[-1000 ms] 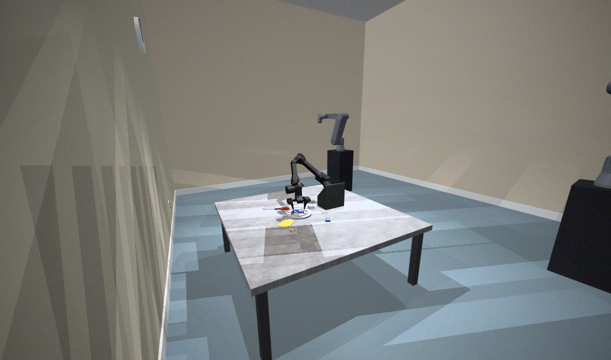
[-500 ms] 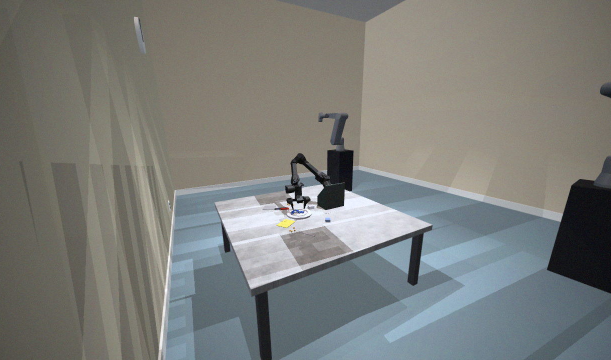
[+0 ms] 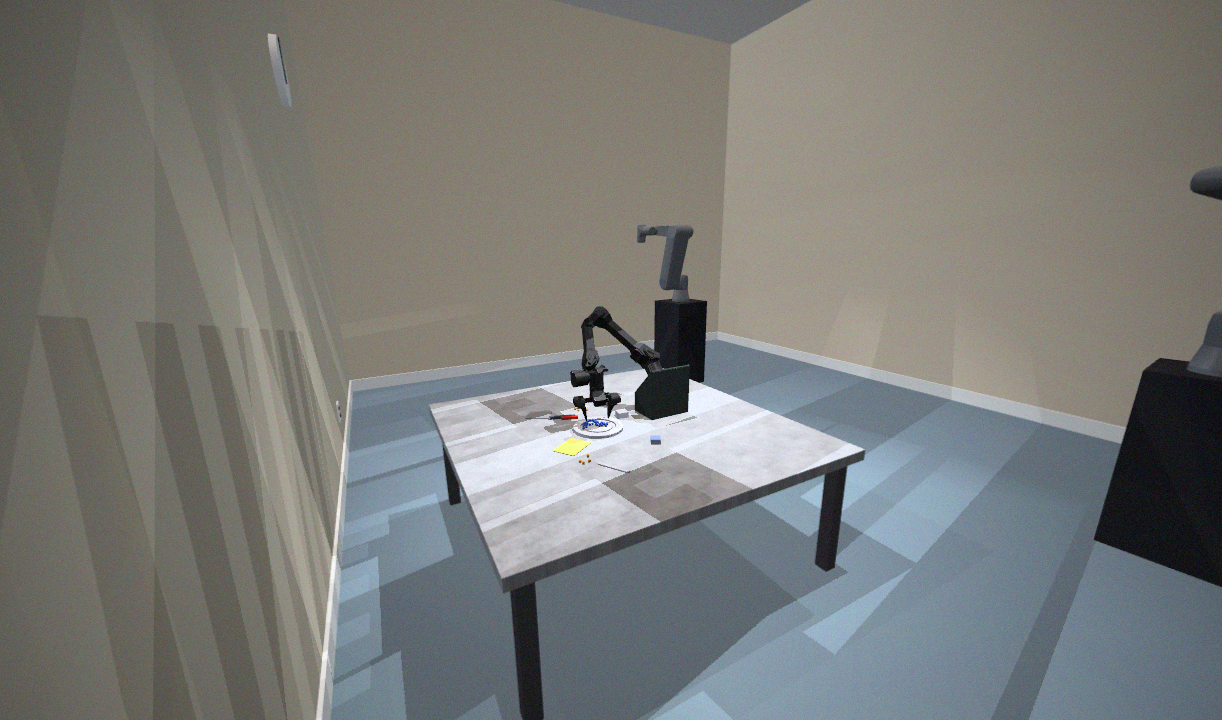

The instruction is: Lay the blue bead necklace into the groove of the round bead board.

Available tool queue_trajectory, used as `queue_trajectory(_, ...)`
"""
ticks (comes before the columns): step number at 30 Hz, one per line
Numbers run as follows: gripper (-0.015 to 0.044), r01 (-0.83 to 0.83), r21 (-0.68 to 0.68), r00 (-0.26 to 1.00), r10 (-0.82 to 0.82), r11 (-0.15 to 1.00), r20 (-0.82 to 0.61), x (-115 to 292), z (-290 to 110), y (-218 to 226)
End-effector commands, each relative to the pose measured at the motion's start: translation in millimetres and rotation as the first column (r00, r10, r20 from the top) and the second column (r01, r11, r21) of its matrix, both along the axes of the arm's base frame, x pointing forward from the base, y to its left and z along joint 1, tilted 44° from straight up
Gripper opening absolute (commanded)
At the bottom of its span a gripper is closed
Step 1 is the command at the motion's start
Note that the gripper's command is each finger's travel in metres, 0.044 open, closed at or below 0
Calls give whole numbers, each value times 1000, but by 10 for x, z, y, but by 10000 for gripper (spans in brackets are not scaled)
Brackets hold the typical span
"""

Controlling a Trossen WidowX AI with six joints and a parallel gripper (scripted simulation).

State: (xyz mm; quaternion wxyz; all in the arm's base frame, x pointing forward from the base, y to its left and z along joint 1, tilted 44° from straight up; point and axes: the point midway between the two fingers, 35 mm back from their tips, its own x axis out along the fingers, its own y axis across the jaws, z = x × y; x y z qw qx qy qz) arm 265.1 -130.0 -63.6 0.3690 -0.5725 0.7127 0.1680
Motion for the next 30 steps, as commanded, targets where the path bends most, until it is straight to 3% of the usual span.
queue_trajectory(1, 440, 2, -1, 1000, -2, 1000, 3, 3, 6, 1)
queue_trajectory(27, 440, 2, -1, 1000, -2, 1000, 3, 3, 6, 1)
queue_trajectory(30, 361, 111, -6, 988, -109, 994, 108, 21, 38, -5)
